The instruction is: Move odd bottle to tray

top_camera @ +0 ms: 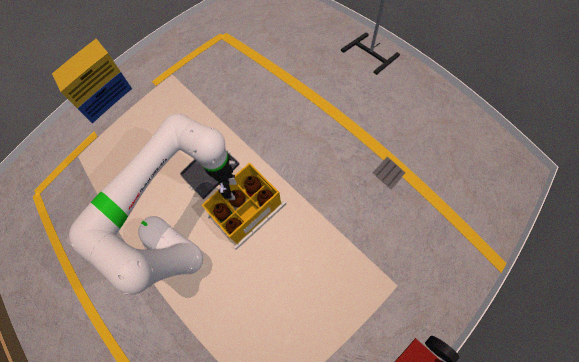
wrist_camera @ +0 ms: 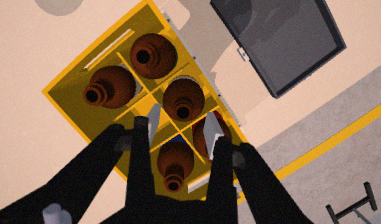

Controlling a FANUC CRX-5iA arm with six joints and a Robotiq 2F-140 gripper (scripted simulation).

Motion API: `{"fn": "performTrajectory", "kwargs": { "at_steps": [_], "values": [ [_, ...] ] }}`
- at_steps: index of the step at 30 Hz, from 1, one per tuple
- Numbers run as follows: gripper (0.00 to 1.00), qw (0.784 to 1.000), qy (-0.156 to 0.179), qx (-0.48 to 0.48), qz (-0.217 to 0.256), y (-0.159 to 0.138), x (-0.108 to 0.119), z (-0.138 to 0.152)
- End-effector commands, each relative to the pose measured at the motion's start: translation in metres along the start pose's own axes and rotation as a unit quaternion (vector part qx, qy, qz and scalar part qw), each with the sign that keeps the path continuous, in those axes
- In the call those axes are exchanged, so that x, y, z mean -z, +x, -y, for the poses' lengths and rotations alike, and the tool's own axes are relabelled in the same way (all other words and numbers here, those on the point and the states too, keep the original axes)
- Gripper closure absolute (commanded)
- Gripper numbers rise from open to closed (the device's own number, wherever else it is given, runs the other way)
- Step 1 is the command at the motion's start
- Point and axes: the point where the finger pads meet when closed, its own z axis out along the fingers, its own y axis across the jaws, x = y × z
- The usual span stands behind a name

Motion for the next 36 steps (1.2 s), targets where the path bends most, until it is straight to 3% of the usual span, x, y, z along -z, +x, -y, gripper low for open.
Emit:
{"fn": "performTrajectory", "kwargs": {
  "at_steps": [1,36],
  "values": [
    [0.56,1.000,0.000,0.000,0.001,0.000,0.001,0.000],
    [0.56,1.000,0.000,0.000,0.001,0.000,-0.020,0.000]
  ]
}}
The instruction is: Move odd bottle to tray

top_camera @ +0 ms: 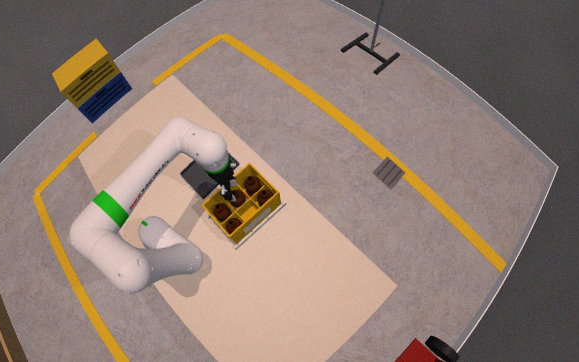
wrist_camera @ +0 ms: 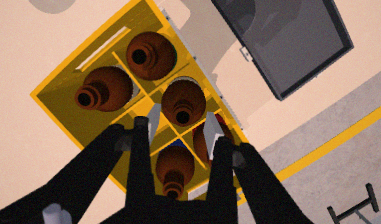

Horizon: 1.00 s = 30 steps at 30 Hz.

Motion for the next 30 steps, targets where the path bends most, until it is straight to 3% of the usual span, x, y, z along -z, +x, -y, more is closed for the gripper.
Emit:
{"fn": "performTrajectory", "kwargs": {
  "at_steps": [1,30],
  "values": [
    [0.56,1.000,0.000,0.000,0.001,0.000,-0.003,0.000],
    [0.56,1.000,0.000,0.000,0.001,0.000,-0.022,0.000]
  ]
}}
